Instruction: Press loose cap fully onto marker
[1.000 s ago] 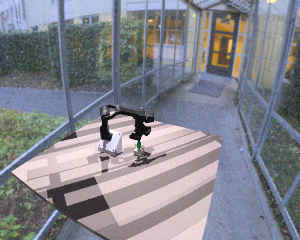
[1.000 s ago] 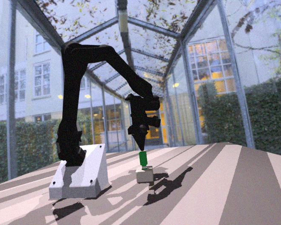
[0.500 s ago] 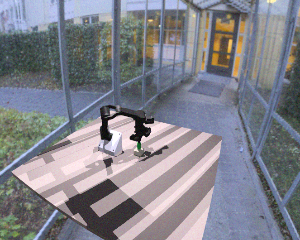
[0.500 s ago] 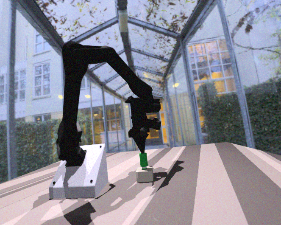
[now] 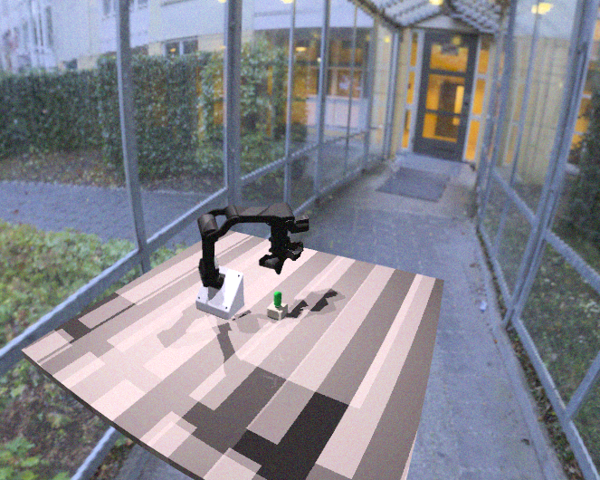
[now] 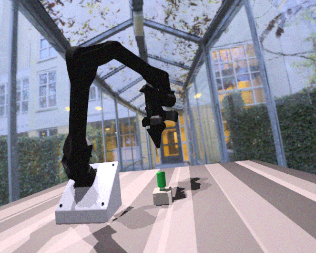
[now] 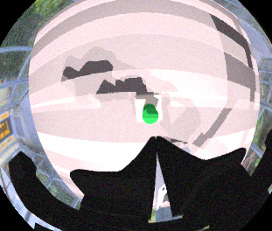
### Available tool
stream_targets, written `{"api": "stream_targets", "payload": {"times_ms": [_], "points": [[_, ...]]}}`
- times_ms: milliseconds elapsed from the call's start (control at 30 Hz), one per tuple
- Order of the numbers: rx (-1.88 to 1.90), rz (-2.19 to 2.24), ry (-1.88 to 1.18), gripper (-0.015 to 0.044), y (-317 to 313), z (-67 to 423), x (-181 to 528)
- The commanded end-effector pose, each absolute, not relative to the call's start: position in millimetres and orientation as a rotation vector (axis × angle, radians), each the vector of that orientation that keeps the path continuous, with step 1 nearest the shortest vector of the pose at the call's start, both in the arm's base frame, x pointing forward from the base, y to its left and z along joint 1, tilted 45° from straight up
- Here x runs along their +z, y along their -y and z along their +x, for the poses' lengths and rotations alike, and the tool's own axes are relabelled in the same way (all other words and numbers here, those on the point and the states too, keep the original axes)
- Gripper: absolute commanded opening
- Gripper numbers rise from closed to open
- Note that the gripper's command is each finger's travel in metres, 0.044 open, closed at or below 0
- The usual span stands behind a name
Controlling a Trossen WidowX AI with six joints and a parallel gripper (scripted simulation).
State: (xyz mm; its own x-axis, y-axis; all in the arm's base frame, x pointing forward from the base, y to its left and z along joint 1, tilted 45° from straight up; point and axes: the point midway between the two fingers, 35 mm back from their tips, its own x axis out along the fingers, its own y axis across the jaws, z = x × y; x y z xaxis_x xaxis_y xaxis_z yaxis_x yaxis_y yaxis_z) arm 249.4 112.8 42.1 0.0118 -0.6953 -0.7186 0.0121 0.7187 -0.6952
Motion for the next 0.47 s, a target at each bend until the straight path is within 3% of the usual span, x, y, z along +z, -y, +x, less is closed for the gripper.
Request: {"api": "stream_targets", "payload": {"times_ms": [0,433], "points": [[-0.607,-0.585,-1.468,0.0052,-116.9,248.6,47.6],[-0.607,-0.585,-1.468,0.0394,-116.9,248.6,47.6]]}}
